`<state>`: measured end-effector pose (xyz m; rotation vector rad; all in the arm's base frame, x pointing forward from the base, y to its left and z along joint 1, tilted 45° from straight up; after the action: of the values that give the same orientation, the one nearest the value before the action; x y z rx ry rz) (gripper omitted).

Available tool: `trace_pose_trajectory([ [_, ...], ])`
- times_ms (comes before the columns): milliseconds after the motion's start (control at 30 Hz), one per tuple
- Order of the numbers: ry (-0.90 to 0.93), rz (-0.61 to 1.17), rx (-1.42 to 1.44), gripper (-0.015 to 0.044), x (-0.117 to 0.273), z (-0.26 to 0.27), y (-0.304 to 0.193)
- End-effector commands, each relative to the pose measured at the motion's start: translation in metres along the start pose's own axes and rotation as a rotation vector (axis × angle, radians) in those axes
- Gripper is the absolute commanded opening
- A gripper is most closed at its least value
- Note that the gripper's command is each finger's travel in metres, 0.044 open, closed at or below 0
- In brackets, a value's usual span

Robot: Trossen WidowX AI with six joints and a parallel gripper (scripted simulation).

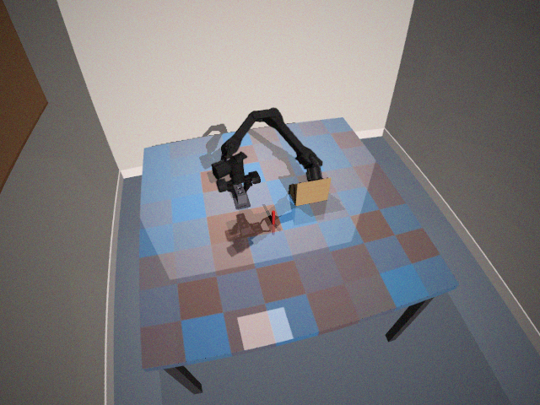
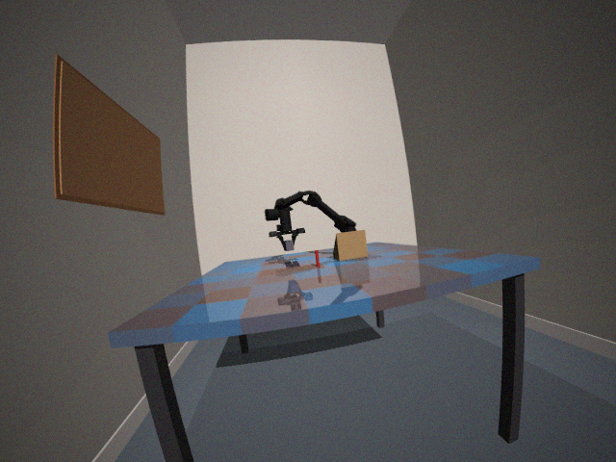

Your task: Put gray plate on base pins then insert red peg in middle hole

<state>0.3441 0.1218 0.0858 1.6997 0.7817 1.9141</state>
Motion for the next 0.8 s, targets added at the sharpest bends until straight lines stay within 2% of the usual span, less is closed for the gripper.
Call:
trace_pose_trajectory([
  [0,0.005,-0.004,-0.010,0.0000,-0.004,0.000,0.011],
  [767,0.003,-0.028,-0.066,0.0000,-0.032,-0.006,0.066],
])
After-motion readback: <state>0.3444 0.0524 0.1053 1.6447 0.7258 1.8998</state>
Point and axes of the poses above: the point midway between the two fingers, 35 mm back from their tips, its own x axis back along the fingers, its own z axis across the jaws, y = z × x, the point moved 8 cm from there along x, back along the fingers, and after that the axes turned 9 degrees about -x, right-handed, at the moved point
